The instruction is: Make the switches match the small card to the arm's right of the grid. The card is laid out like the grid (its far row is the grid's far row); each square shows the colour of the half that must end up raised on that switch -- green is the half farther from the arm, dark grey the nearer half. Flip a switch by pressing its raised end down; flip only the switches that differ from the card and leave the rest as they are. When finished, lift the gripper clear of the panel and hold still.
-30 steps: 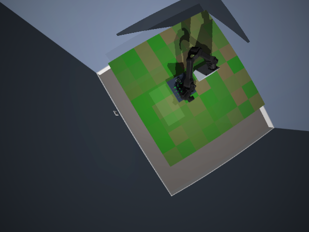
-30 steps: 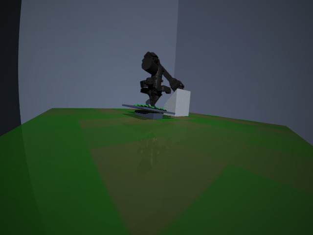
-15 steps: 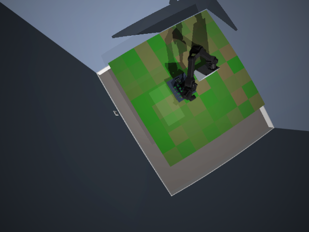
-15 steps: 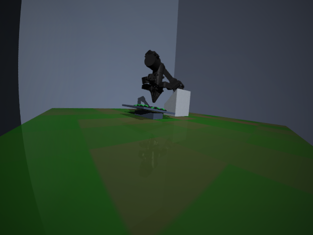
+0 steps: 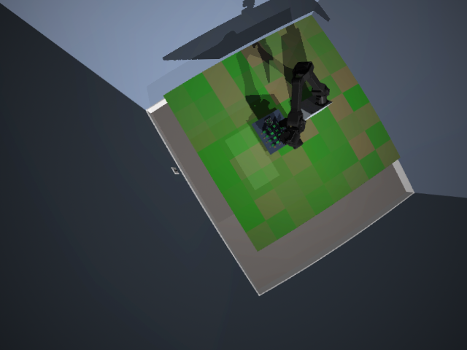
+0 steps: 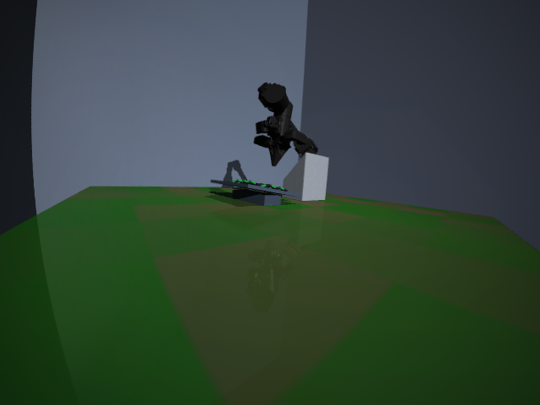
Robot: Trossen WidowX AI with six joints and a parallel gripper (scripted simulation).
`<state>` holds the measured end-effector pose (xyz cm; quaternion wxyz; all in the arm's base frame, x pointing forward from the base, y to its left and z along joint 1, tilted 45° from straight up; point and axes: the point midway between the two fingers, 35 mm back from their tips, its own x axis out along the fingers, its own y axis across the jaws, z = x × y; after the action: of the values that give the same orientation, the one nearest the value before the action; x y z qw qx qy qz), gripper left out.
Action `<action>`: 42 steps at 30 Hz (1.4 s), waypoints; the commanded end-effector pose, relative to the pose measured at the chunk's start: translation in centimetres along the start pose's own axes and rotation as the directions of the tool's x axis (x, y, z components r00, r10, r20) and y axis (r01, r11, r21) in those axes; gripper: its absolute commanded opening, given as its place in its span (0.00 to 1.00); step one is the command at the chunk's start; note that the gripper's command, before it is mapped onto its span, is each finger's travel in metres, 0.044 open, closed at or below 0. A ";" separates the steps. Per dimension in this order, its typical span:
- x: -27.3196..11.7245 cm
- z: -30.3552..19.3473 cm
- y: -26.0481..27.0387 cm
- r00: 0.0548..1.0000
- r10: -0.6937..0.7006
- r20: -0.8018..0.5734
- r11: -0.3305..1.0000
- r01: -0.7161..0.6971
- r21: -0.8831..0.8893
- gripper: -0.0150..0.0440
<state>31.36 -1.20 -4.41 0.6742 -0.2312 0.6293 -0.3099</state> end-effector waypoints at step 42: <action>5.9 -0.6 0.1 1.000 0.004 -0.023 1.000 -0.004 0.011 0.25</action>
<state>30.87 -5.23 -8.71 0.6693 -0.2188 0.6365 -0.3148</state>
